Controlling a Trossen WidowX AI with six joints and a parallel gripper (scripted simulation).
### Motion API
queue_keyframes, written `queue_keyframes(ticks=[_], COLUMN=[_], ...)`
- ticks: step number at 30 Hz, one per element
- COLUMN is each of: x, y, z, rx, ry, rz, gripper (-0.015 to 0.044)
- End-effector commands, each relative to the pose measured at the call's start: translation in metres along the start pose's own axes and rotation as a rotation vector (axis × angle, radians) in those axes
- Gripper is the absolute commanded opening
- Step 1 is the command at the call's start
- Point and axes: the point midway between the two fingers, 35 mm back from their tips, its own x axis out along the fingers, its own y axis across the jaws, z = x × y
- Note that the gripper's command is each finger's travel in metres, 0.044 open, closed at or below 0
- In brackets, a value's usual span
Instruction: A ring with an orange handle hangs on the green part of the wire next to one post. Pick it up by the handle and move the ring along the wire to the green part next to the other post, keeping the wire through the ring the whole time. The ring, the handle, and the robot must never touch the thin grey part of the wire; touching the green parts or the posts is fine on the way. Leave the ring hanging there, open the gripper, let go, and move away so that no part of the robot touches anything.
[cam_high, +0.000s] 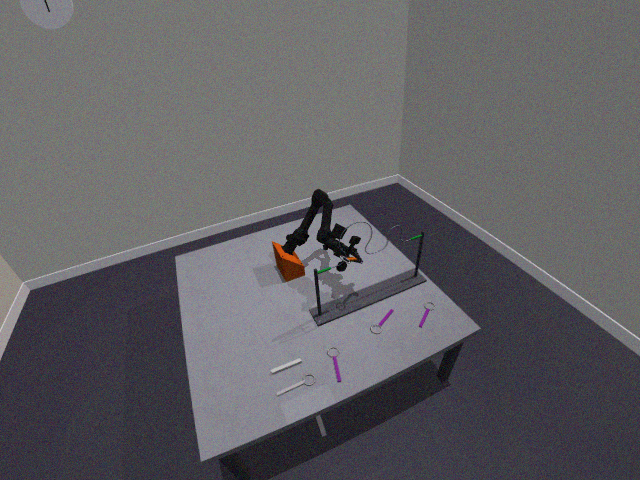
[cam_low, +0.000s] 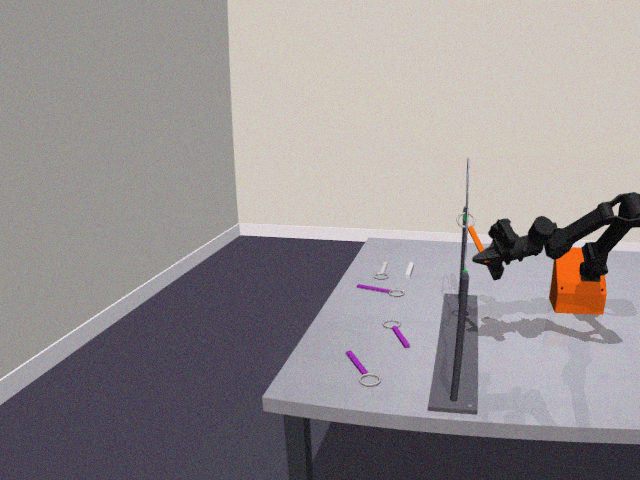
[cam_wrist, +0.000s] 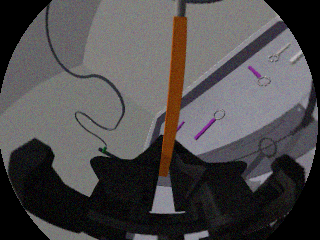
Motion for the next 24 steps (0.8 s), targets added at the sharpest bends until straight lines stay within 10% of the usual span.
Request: queue_keyframes(ticks=[1,24], x=[-0.001,-0.006], y=[-0.011,-0.035], z=[0.000,0.003], rx=[-0.023,-0.162], ry=[0.004,0.023], rz=[-0.029,-0.091], gripper=[-0.0150,-0.0150])
